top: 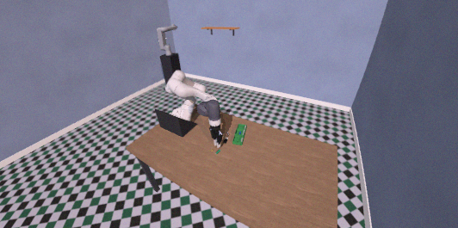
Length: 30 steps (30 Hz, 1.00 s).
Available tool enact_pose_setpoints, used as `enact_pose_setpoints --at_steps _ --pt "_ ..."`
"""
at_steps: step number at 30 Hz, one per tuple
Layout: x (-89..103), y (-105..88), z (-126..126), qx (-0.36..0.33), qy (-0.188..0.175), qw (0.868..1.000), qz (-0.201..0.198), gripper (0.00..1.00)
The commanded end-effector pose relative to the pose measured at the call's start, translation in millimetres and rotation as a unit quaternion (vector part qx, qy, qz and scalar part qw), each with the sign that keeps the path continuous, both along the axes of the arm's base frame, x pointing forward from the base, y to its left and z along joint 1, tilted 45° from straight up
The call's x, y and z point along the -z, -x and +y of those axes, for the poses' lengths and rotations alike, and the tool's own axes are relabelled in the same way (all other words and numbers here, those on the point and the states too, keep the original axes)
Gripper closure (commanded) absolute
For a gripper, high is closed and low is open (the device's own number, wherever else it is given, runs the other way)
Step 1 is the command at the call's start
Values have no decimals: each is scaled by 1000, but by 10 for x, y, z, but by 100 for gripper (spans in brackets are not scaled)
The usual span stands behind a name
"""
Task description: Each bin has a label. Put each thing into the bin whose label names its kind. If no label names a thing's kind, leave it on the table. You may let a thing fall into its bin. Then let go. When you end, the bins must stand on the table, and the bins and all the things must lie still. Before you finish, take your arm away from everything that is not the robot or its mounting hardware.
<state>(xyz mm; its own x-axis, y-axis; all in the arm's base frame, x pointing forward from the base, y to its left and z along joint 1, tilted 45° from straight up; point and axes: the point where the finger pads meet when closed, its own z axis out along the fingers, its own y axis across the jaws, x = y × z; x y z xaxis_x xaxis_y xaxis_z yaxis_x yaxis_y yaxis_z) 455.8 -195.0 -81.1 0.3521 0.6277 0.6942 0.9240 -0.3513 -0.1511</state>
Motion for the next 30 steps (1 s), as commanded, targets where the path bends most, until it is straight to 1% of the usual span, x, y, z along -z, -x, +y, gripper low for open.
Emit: enact_pose_setpoints --at_steps 1,26,30 --pt "6 17 -20 -12 4 1000 -8 83" --pt "-10 -19 -12 -12 4 1000 -8 83" --pt "102 -43 100 -12 4 1000 -8 83"
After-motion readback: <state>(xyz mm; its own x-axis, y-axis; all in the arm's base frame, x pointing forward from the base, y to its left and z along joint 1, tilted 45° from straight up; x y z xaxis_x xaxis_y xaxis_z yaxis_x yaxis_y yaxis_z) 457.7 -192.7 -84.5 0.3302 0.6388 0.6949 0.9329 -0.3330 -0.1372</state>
